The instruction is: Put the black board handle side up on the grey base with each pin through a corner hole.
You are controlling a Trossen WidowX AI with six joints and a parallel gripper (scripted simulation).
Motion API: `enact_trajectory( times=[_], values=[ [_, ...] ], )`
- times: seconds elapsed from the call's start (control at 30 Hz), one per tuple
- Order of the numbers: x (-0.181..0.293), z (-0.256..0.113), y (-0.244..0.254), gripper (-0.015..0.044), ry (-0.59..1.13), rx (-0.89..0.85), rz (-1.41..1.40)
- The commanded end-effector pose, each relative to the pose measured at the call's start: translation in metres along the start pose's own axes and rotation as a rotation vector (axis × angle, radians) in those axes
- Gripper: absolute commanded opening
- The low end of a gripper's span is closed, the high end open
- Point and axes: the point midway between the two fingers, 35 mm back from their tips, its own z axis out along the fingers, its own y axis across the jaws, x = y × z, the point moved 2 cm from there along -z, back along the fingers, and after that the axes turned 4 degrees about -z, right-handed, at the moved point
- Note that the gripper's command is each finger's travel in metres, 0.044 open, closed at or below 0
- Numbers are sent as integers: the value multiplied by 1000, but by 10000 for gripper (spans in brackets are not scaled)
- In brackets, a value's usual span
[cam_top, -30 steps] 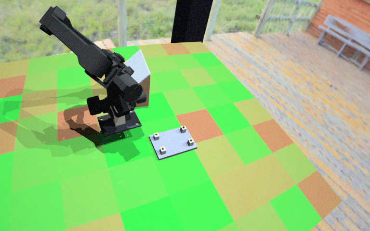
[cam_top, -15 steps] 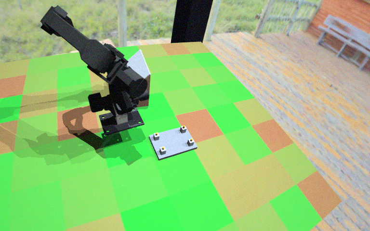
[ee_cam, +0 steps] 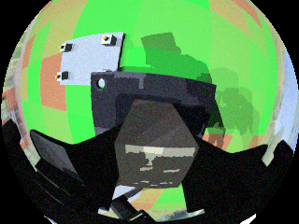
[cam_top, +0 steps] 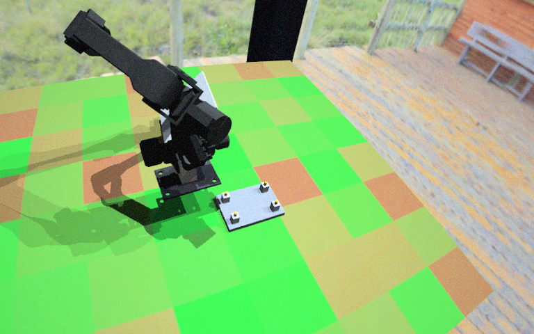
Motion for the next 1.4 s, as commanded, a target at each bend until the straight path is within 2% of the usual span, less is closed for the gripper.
enact_trajectory(
  times=[0.0, 1.37],
  values=[
    [-8, -1, 8, 0, 3, -3, 2],
    [-67, -1, 91, 0, -1, -6, 34]
  ],
)
